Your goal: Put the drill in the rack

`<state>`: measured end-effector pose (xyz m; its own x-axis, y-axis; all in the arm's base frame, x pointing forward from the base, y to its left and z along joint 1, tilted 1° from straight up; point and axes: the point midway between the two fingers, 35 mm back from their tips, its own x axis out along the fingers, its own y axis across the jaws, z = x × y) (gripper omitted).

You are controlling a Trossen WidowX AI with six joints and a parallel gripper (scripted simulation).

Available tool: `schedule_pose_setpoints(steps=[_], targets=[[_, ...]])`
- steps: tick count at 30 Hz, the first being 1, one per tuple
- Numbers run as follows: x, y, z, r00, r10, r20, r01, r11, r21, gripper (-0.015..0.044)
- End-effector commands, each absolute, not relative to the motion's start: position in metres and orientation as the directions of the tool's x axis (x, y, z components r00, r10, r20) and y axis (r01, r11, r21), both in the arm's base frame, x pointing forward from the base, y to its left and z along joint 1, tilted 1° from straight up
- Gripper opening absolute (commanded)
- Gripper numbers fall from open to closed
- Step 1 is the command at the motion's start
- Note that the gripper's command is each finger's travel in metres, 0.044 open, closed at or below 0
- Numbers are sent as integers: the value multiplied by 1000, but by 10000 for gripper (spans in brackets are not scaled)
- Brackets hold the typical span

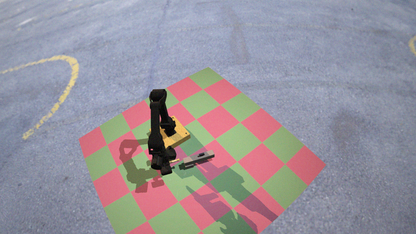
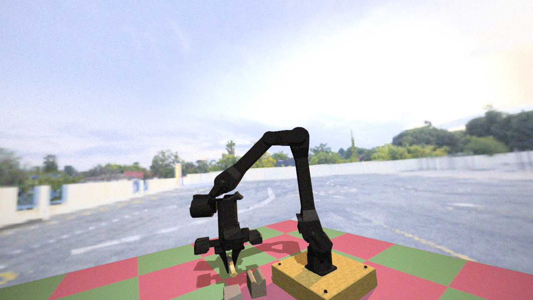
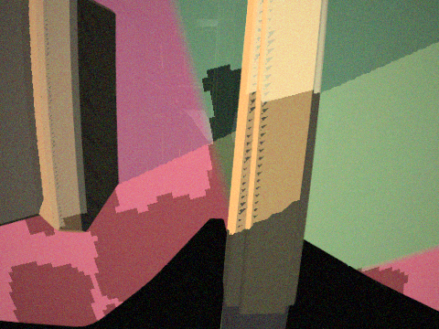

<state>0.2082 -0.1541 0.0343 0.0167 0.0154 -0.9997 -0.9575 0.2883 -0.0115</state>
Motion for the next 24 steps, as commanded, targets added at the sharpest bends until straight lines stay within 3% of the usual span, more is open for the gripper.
schedule_pose_setpoints(steps=[1,24], targets=[[209,-155,37,20,11,-1000,-956,292,-16,0],[210,-155,44,20,11,-1000,-956,292,-16,0]])
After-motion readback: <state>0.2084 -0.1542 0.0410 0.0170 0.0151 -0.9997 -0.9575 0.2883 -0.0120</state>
